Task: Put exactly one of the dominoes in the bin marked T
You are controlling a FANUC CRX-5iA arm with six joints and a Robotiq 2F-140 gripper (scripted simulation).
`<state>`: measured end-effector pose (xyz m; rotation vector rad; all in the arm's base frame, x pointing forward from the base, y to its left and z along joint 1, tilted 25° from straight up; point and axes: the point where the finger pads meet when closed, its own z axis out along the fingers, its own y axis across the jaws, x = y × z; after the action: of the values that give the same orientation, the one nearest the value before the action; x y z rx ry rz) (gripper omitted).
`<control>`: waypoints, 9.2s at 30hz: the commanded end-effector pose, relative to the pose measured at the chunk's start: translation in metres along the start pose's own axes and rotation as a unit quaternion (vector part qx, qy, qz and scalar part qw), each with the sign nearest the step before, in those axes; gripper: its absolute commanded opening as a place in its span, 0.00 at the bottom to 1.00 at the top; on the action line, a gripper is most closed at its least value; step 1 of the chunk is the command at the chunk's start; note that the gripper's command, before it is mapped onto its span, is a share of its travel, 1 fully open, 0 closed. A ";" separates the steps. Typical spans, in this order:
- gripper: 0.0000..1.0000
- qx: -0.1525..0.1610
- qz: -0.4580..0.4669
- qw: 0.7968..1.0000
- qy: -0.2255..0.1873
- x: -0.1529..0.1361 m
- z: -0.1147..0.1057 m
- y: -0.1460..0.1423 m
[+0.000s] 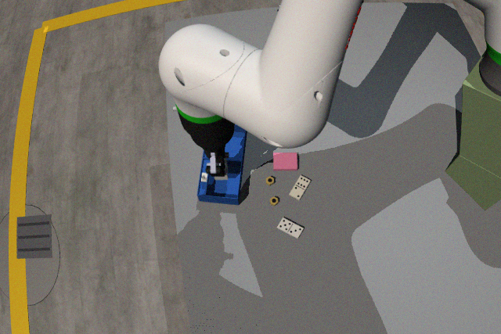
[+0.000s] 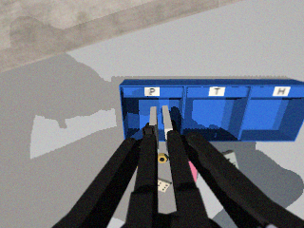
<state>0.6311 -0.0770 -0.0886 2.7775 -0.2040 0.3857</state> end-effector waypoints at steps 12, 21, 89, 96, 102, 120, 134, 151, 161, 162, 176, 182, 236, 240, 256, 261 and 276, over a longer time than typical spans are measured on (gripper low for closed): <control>0.05 0.000 0.000 1.000 0.000 0.000 -0.024 0.000; 0.05 0.000 0.000 1.000 0.000 0.000 -0.046 0.000; 0.25 0.000 -0.488 0.873 0.000 -0.163 -0.037 -0.022; 0.25 0.000 -0.488 0.873 0.000 -0.163 -0.037 -0.022; 0.25 0.000 -0.488 0.873 0.000 -0.163 -0.037 -0.022; 0.25 0.000 -0.488 0.873 0.000 -0.162 0.007 -0.022; 0.25 0.000 -0.488 0.873 0.000 -0.162 0.026 -0.022; 0.13 0.000 -0.488 0.873 0.000 -0.163 0.030 -0.022; 0.13 0.000 -0.488 0.873 0.000 -0.163 0.030 -0.022; 0.13 0.000 -0.488 0.873 0.000 -0.163 0.030 -0.022; 0.13 0.000 -0.488 0.873 0.000 -0.163 0.030 -0.022; 0.13 0.000 -0.488 0.873 0.000 -0.163 0.027 -0.022; 0.13 0.000 -0.488 0.873 0.000 -0.081 -0.029 0.030; 0.13 0.000 -0.565 0.825 0.000 -0.061 -0.029 0.042; 0.13 0.000 -0.669 0.743 0.000 -0.010 -0.029 0.076; 0.13 0.000 -0.669 0.743 0.000 -0.011 -0.029 0.076; 0.13 0.000 -0.669 0.743 0.000 -0.013 -0.029 0.073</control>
<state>0.5979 -0.1346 -0.0439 2.1446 1.6617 -0.0265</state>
